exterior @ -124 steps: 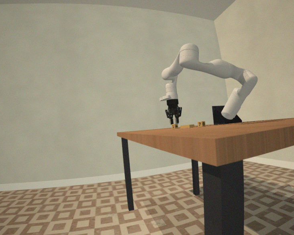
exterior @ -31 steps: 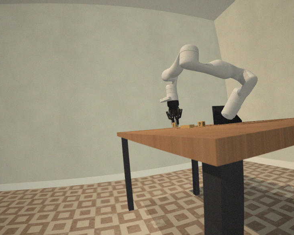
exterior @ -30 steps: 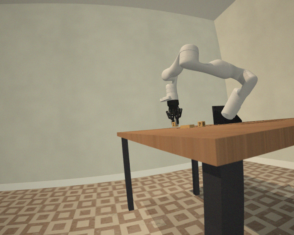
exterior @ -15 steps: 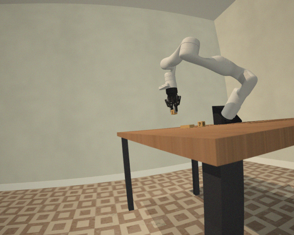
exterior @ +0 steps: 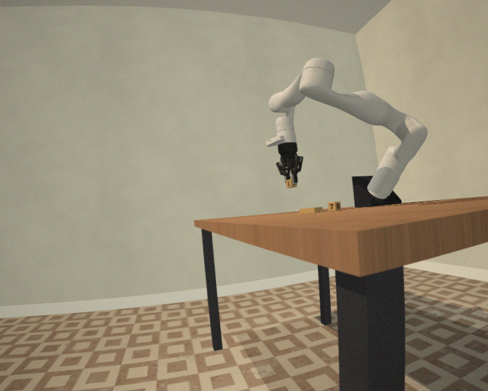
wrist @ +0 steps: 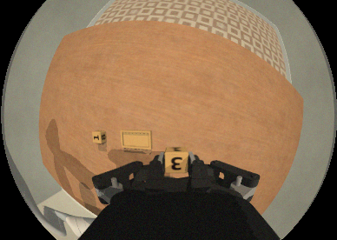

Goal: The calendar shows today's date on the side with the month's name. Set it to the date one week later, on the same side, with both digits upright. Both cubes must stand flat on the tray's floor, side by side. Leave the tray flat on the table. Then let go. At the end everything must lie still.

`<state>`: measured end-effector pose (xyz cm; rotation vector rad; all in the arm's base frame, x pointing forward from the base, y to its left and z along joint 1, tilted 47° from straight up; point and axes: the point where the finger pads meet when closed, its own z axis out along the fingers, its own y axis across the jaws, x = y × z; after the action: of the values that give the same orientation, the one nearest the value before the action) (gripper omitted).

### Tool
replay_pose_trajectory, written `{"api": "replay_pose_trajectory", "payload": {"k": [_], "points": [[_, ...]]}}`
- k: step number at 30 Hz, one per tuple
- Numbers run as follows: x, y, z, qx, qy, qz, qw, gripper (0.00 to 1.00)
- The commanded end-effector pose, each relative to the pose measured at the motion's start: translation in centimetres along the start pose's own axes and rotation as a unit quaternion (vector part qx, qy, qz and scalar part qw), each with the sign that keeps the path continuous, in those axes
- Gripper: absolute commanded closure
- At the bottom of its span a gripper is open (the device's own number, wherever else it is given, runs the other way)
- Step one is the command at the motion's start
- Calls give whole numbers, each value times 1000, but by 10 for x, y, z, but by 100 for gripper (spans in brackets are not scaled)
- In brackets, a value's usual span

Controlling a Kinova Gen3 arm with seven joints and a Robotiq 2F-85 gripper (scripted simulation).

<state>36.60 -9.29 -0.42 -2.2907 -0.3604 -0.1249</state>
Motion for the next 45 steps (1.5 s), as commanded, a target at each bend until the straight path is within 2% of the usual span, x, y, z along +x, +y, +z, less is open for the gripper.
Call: {"api": "replay_pose_trajectory", "payload": {"k": [1, 3, 5, 7, 25, 45], "points": [[6, -37, -6, -3, 3, -2, 1000, 74], [5, -64, -8, -2, 5, 0, 1000, 74], [5, -64, -8, -2, 5, 0, 1000, 74], [5, -75, -9, -1, 6, 1, 1000, 74], [5, -76, -6, -1, 6, 1, 1000, 74], [5, -76, 44, -1, 5, 1, 1000, 74]]}}
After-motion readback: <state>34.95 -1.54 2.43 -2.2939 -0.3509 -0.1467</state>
